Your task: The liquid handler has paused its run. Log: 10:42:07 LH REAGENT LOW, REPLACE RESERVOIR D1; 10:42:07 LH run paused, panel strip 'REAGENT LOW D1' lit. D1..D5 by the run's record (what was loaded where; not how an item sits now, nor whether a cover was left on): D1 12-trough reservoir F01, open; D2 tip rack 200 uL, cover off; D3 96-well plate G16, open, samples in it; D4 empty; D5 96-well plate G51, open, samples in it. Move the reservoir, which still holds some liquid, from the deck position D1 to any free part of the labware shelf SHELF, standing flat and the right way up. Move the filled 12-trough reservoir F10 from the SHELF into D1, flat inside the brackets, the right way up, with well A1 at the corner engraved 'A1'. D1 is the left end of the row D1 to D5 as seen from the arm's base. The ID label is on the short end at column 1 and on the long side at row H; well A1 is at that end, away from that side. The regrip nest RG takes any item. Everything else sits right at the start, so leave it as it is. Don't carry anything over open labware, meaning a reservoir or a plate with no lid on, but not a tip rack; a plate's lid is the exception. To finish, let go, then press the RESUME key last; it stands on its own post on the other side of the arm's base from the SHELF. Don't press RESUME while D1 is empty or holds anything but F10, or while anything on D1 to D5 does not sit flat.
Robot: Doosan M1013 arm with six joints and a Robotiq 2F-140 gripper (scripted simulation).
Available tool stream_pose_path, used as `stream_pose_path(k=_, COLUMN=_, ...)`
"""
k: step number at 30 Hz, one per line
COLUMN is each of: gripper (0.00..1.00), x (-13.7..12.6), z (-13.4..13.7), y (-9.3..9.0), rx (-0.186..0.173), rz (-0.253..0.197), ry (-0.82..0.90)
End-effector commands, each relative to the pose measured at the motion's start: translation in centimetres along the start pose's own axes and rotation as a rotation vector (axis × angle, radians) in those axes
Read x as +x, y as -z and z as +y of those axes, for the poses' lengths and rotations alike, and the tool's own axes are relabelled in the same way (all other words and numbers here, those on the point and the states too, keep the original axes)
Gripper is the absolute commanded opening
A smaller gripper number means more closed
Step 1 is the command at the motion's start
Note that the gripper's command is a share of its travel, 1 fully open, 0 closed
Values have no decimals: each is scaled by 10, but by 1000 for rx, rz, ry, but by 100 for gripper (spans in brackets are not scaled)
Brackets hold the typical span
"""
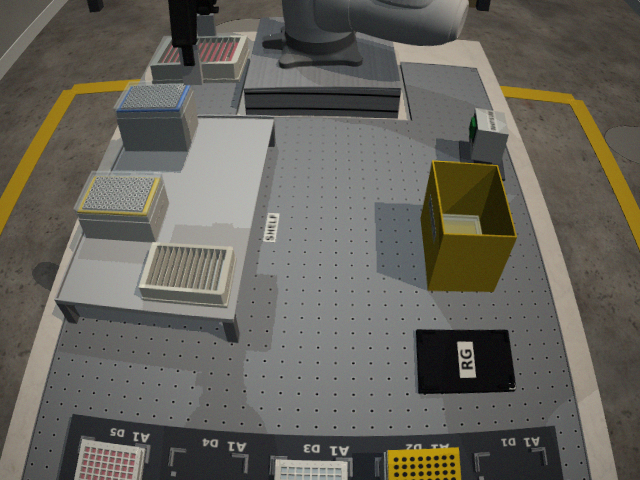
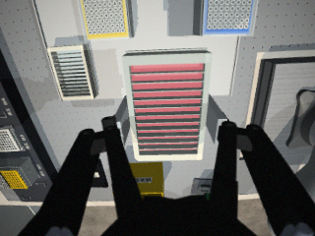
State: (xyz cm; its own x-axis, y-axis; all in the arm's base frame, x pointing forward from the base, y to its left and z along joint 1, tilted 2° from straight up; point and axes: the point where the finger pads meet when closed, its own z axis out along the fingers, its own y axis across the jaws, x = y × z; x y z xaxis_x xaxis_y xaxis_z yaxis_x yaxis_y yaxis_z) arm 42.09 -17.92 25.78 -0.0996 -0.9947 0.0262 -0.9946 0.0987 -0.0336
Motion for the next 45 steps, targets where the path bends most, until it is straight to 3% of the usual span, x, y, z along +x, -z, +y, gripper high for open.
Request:
stream_pose_path(k=1, gripper=0, x=0, z=0, y=0, rx=0, rz=0, ry=0)
stream_pose_path(k=45, gripper=0, x=-89, z=4, y=0, rx=0, rz=0, ry=0)
